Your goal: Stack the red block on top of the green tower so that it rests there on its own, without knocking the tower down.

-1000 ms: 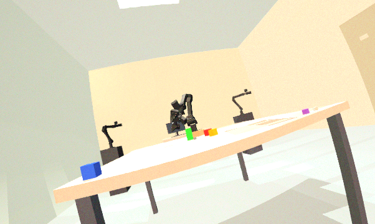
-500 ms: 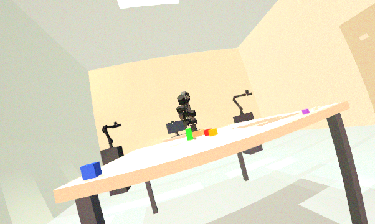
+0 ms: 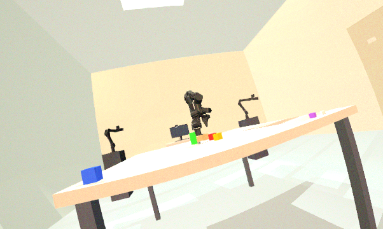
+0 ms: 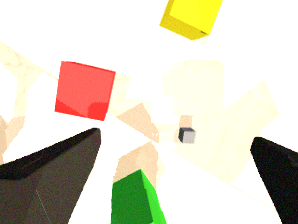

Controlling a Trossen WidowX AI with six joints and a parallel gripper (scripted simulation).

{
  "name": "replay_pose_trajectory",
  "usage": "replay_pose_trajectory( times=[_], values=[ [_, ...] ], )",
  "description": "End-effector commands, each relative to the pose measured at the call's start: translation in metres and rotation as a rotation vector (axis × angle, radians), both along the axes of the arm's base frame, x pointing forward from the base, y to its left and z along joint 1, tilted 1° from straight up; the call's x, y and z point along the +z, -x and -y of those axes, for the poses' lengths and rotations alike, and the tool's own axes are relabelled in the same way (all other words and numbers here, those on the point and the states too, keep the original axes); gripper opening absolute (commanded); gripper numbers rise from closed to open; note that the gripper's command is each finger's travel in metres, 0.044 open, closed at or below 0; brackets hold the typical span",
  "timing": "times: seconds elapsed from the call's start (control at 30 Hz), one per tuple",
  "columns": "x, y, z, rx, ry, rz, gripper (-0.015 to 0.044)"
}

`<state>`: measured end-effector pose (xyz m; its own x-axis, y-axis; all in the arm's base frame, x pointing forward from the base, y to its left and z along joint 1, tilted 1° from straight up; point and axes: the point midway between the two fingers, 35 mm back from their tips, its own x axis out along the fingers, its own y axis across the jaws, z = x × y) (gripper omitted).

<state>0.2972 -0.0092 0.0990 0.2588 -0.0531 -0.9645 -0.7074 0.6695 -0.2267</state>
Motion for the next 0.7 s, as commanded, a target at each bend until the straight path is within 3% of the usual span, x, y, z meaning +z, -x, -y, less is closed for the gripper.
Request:
replay_pose_trajectory(
  times=[0.0, 0.17, 0.43, 0.67],
  values=[
    [0.003, 0.010, -0.027, -0.097, -0.055, -0.109, 0.0440],
    [0.009, 0.025, -0.054, -0.215, -0.077, -0.234, 0.0440],
    [0.007, 0.026, -0.055, -0.220, -0.077, -0.239, 0.0440],
    [-0.031, 0.024, -0.055, -0.220, -0.077, -0.239, 0.0440]
  ],
)
